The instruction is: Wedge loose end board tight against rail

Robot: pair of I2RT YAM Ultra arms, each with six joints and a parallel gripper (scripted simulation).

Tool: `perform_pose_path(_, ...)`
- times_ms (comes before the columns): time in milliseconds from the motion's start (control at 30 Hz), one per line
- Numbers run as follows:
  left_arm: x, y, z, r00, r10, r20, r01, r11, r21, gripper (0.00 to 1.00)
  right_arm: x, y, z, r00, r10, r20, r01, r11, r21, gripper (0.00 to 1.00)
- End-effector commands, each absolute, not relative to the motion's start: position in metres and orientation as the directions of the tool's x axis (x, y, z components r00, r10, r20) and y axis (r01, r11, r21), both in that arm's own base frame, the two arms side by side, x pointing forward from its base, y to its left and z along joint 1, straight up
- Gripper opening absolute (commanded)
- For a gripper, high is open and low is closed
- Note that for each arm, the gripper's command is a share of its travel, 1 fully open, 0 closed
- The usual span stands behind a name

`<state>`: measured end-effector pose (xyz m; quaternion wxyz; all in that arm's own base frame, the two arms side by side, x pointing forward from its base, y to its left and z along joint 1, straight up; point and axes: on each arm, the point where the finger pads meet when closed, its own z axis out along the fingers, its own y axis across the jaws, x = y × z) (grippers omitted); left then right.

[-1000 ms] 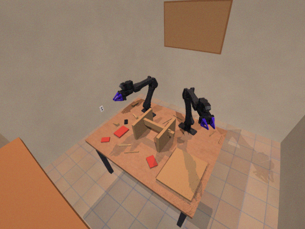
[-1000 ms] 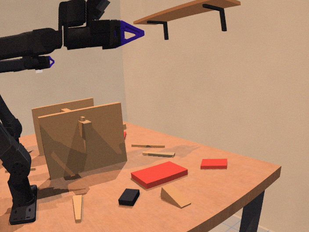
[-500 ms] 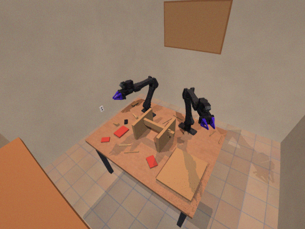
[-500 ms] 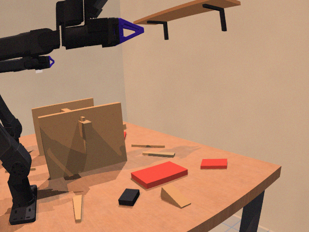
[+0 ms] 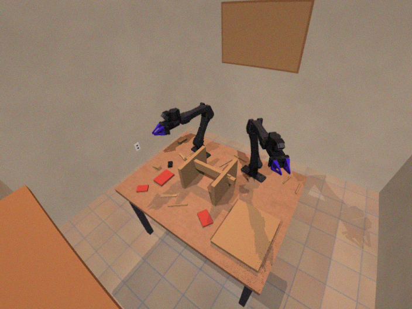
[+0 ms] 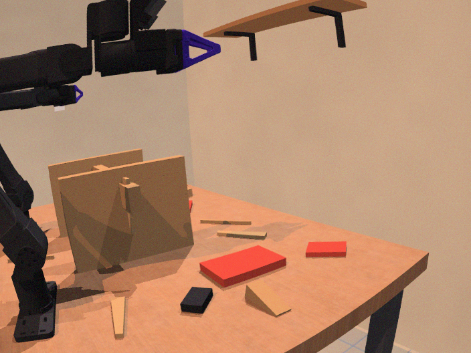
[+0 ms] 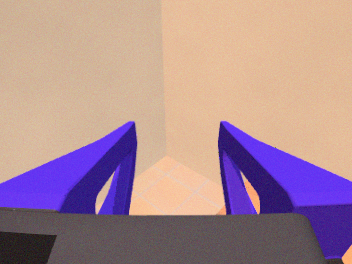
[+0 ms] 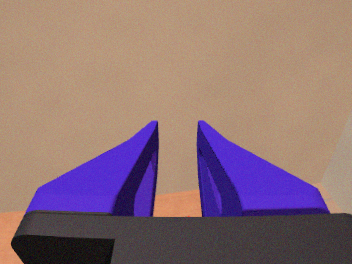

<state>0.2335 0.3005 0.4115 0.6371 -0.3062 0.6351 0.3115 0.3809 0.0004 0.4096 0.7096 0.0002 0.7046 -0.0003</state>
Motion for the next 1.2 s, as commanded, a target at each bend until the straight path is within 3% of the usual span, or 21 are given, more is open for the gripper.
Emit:
perform_pose_path(0, 0.236, 0.299, 0.42, 0.01, 0.011, -1.0, -0.782, 0.624, -0.001, 0.0, 0.375, 0.001, 0.42, 0.045, 0.004, -0.999, 0.001, 1.0, 0.004, 0.2)
perform_pose_path(533, 0.234, 0.3, 0.414, 0.0, 0.005, -1.0, -0.784, 0.621, 0.003, 0.0, 0.381, 0.001, 0.417, 0.031, 0.004, -1.0, 0.002, 1.0, 0.004, 0.2)
perform_pose_path(1167, 0.281, 0.214, 0.347, -0.116, -0.195, -0.974, -0.662, 0.746, -0.071, 0.0, 0.383, 0.002, 0.416, 0.027, 0.006, -1.0, -0.002, 1.0, 0.006, 0.2)
